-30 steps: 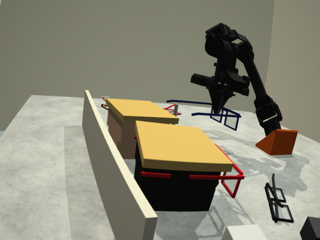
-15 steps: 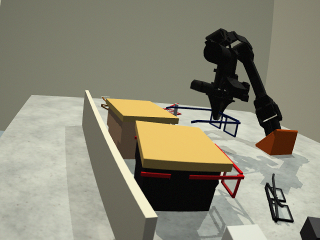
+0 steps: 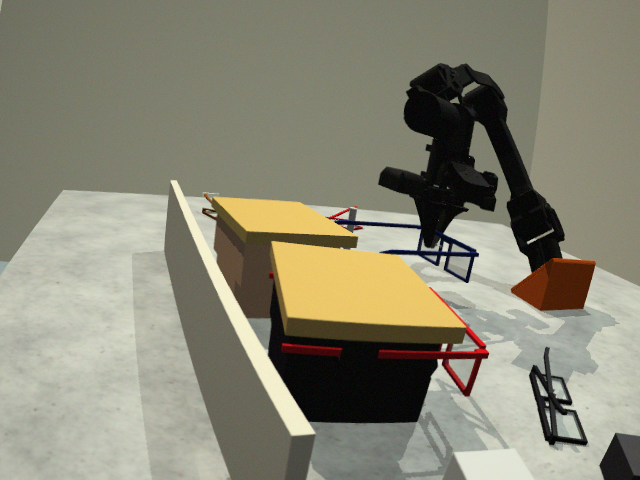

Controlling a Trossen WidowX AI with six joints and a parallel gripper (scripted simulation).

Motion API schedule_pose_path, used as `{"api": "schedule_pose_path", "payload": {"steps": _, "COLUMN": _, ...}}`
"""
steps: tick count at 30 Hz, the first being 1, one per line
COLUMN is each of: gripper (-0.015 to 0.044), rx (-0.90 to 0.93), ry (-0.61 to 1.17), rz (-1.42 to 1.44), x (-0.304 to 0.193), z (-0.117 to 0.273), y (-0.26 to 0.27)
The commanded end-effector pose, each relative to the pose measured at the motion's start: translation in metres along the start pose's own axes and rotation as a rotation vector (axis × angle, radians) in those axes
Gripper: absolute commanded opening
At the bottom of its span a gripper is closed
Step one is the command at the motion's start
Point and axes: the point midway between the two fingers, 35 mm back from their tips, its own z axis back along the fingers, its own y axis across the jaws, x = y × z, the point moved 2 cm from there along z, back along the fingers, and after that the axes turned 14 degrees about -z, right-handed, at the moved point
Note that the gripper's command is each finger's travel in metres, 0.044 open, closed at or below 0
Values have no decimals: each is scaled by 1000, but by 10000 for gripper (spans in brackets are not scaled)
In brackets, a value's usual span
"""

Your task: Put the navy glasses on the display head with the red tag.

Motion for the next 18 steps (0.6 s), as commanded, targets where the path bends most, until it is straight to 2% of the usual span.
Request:
{"api": "schedule_pose_path", "payload": {"steps": 1, "gripper": 0, "rx": -6, "ry": 3, "rz": 2, "x": 1, "z": -1, "y": -5}}
{"api": "schedule_pose_path", "payload": {"steps": 18, "gripper": 0, "rx": -7, "ry": 3, "rz": 1, "x": 6, "z": -2, "y": -25}}
